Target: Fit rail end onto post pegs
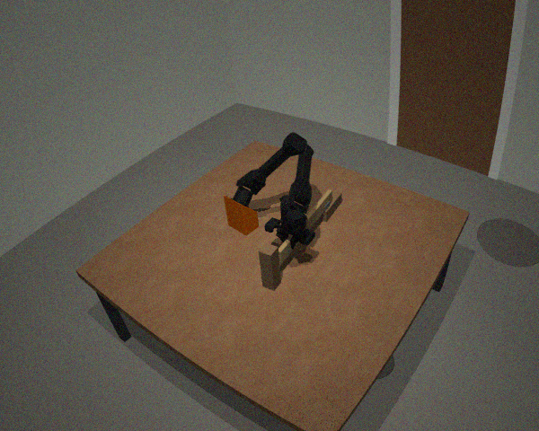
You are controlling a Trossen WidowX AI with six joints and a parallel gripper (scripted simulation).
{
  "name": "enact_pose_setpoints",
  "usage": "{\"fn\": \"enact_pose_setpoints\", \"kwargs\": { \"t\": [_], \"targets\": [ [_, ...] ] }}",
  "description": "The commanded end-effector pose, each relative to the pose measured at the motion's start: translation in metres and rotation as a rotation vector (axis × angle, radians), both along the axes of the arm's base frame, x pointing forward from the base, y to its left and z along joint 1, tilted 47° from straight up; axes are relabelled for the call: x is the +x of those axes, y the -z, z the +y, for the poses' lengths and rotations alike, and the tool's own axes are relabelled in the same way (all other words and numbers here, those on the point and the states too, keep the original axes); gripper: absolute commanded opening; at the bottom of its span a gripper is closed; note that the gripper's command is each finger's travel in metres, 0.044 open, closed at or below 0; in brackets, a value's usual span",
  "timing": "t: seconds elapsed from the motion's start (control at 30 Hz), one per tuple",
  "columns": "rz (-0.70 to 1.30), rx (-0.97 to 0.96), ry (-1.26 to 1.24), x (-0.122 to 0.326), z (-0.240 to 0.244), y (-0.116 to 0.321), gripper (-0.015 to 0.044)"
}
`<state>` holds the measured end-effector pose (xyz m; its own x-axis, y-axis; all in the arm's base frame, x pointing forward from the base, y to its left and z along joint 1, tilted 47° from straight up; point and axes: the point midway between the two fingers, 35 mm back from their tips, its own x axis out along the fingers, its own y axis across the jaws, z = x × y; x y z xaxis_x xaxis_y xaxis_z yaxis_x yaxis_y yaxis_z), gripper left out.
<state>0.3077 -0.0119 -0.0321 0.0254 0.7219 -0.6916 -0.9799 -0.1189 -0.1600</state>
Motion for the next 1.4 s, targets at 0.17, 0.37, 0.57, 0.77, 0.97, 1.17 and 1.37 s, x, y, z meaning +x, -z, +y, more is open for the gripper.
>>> {"fn": "enact_pose_setpoints", "kwargs": {
  "t": [0.17, 0.37, 0.57, 0.77, 0.97, 1.17, 1.37],
  "targets": [
    [-0.006, 0.003, 0.004, 0.0017, -0.0040, 0.0011, 0.0000],
    [-0.007, 0.003, 0.004, 0.0021, -0.0052, 0.0025, 0.0000],
    [-0.007, 0.003, 0.004, 0.0025, -0.0062, 0.0039, 0.0000],
    [-0.007, 0.003, 0.004, 0.0028, -0.0073, 0.0053, 0.0000],
    [-0.007, 0.003, 0.004, 0.0032, -0.0085, 0.0065, 0.0000],
    [-0.007, 0.003, 0.004, 0.0035, -0.0099, 0.0075, 0.0000],
    [-0.007, 0.003, 0.004, 0.0039, -0.0114, 0.0085, 0.0000]
  ]
}}
